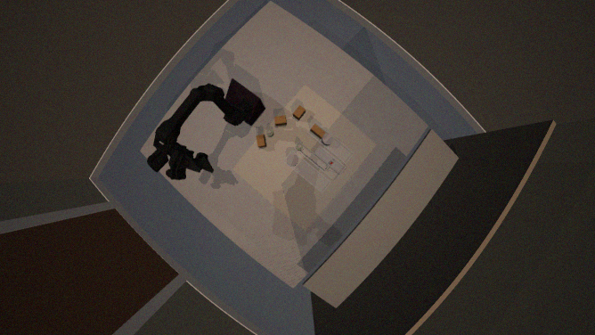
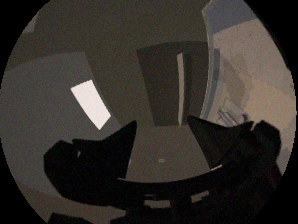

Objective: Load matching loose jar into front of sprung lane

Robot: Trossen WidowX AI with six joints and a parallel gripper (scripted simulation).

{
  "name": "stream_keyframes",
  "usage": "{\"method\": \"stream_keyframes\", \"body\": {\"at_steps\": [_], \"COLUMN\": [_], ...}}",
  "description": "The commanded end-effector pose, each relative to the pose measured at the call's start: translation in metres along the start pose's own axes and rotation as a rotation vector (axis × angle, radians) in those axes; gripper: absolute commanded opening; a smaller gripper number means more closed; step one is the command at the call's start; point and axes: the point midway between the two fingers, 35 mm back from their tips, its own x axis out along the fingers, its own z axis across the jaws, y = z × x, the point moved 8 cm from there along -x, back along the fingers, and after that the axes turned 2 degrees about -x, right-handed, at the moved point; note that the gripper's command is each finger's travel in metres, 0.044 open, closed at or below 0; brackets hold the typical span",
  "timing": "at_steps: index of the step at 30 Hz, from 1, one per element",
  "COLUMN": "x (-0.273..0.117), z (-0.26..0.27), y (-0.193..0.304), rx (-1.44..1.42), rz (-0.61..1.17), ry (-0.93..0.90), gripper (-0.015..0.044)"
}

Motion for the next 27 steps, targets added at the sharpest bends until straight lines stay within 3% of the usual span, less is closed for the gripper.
{"method": "stream_keyframes", "body": {"at_steps": [1,8,14,20,27], "x": [0.000,0.007,0.041,0.087,0.131], "z": [-0.002,-0.084,-0.159,-0.223,-0.280], "y": [-0.002,-0.047,-0.055,-0.029,0.033], "rx": [0.001,0.016,-0.017,-0.118,-0.365], "rz": [0.000,0.062,0.233,0.489,0.871], "ry": [0.002,0.124,0.257,0.378,0.482], "gripper": [0.0426,0.0440,0.0440,0.0440,0.0440]}}
